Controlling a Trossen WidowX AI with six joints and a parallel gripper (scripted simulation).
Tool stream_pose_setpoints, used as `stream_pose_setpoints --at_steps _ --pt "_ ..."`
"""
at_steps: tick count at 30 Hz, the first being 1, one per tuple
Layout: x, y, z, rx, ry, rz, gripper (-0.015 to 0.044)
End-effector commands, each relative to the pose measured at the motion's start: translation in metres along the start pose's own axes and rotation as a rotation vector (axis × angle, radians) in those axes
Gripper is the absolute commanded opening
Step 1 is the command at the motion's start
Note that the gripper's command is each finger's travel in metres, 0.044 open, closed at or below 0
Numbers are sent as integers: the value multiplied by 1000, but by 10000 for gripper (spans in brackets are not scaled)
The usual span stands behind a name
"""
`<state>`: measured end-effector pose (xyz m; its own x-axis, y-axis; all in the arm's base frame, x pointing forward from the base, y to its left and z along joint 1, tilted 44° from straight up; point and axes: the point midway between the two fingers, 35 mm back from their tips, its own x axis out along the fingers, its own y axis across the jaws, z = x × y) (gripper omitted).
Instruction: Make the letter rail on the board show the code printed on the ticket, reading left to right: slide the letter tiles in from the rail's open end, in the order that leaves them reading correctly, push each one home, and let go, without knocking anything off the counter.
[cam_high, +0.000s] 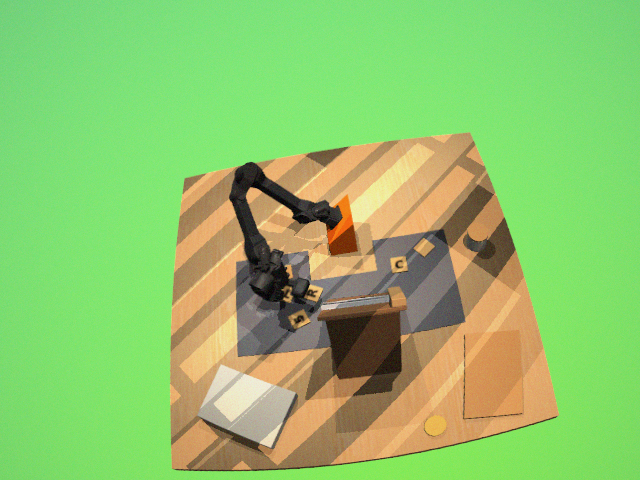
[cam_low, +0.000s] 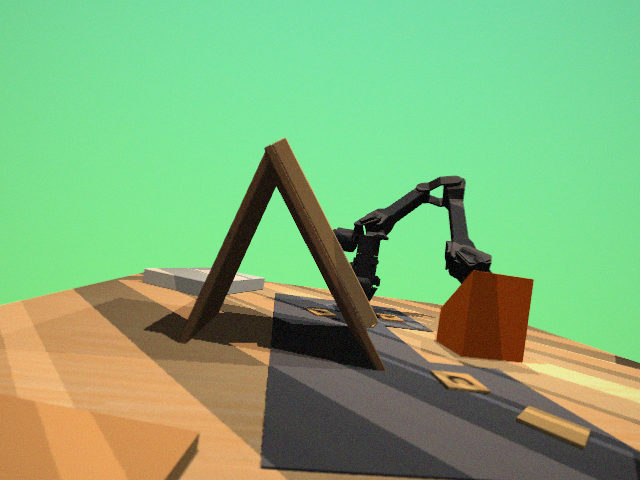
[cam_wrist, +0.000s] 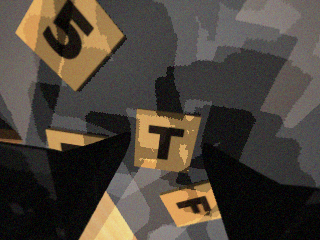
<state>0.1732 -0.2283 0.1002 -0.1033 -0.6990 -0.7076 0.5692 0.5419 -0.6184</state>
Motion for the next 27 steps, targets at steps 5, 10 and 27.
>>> stream_pose_setpoints --at_steps 5,10,27 --pt "1 2 -1 -8 2 6 340" --pt "1 2 -1 -8 2 6 340" --pt "1 2 -1 -8 2 6 280"
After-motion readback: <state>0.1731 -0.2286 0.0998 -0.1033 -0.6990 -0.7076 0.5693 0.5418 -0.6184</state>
